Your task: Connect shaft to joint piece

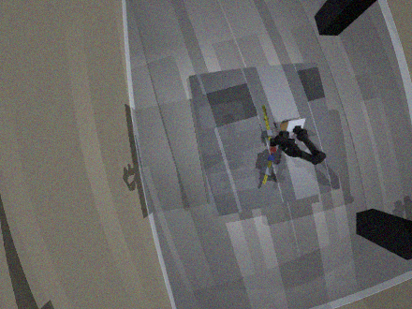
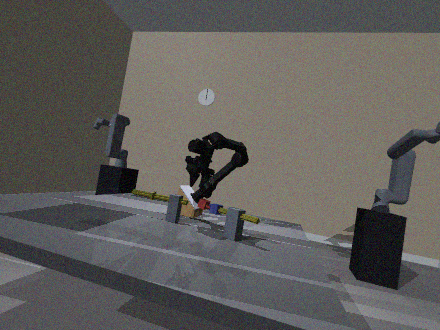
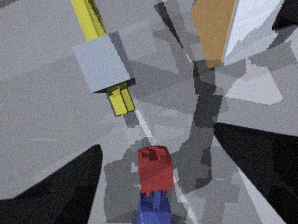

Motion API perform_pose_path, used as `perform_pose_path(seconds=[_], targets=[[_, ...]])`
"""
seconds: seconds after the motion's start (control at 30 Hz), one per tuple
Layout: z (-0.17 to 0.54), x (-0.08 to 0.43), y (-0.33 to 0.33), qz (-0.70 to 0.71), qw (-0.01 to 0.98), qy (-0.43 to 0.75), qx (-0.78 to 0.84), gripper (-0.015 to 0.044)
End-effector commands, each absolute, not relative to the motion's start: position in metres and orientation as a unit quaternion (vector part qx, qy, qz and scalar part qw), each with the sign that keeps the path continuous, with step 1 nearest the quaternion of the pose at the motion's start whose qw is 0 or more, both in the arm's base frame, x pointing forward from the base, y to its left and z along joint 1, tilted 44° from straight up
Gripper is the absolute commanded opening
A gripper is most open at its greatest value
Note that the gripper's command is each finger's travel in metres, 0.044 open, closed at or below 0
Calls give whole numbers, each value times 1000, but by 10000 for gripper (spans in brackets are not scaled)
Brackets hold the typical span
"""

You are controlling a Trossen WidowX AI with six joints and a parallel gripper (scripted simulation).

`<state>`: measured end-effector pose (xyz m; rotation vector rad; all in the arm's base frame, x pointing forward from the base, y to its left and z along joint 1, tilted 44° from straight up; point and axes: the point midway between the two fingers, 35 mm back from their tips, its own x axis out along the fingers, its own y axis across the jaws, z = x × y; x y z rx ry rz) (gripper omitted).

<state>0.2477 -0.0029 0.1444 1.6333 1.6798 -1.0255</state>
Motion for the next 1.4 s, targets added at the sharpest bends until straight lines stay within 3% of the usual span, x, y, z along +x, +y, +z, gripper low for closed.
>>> perform_pose_path(seconds=[0.0,0.77,1.37], targets=[[143,248,-3,-410,267,613,620,440],[87,244,52,-409,267,613,621,440],[120,253,89,-408,267,614,621,440]])
